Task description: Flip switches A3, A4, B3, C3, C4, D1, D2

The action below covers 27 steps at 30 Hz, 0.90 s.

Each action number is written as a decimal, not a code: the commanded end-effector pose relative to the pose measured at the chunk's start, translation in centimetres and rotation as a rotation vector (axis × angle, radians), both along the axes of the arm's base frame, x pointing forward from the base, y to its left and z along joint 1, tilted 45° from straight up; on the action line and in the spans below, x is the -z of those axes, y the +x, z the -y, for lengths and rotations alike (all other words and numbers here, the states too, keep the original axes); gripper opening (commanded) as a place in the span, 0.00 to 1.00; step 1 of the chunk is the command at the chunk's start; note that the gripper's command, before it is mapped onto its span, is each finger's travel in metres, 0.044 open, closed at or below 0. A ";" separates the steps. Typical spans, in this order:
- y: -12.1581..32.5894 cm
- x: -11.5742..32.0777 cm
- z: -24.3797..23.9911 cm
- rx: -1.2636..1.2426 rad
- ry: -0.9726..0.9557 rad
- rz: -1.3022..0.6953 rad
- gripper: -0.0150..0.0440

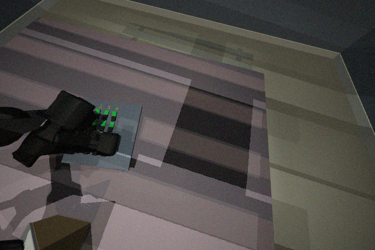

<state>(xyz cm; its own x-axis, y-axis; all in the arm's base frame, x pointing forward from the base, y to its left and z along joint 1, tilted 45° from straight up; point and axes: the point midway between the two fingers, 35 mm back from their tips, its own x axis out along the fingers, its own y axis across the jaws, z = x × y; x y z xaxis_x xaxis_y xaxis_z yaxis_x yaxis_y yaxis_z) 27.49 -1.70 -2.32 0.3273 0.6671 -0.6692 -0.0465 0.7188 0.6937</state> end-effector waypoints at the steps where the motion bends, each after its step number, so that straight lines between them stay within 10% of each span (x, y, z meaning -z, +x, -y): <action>1: 0.0 0.0 -0.1 0.002 0.006 0.001 0.25; 27: 0.1 0.2 -0.3 0.002 0.006 0.001 0.25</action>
<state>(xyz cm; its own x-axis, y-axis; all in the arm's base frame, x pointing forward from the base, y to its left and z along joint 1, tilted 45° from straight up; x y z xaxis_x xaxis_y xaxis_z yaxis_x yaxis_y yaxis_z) 27.57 -1.50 -2.55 0.3282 0.6672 -0.6687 -0.0446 0.7181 0.6945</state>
